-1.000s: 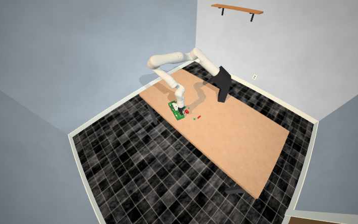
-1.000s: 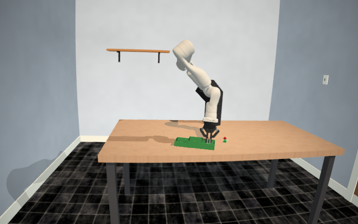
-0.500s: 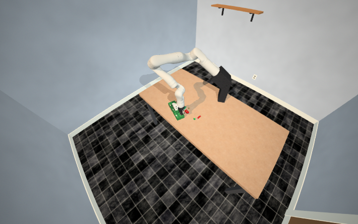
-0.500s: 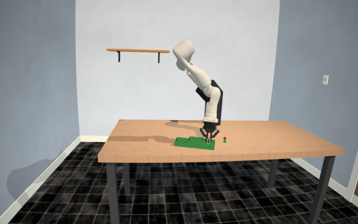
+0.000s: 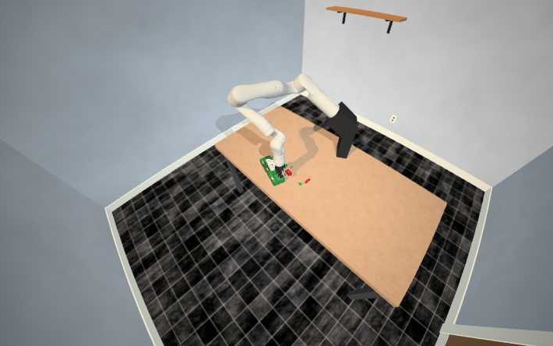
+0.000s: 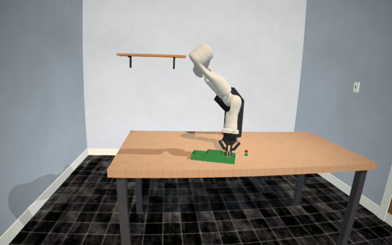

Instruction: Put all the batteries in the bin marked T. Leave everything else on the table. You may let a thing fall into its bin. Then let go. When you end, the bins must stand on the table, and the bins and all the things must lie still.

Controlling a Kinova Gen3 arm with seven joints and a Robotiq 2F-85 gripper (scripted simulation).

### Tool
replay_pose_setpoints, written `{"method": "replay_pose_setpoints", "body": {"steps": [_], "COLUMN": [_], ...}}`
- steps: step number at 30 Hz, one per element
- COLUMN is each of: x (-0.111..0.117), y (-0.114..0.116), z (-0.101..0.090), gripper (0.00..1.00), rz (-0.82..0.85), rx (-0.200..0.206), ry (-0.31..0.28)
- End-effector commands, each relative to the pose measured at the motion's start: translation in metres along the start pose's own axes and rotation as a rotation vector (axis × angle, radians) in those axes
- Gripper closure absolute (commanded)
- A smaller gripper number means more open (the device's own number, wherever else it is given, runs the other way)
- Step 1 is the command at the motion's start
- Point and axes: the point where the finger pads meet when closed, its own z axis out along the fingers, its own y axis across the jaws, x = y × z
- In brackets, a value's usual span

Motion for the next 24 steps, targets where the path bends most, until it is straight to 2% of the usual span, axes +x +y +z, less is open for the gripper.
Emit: {"method": "replay_pose_setpoints", "body": {"steps": [1, 24], "x": [0.000, 0.000], "y": [-0.001, -0.001], "z": [-0.002, -0.030], "gripper": [0.91, 0.91], "rz": [0.000, 0.000], "rx": [0.001, 0.001], "ry": [0.001, 0.001]}}
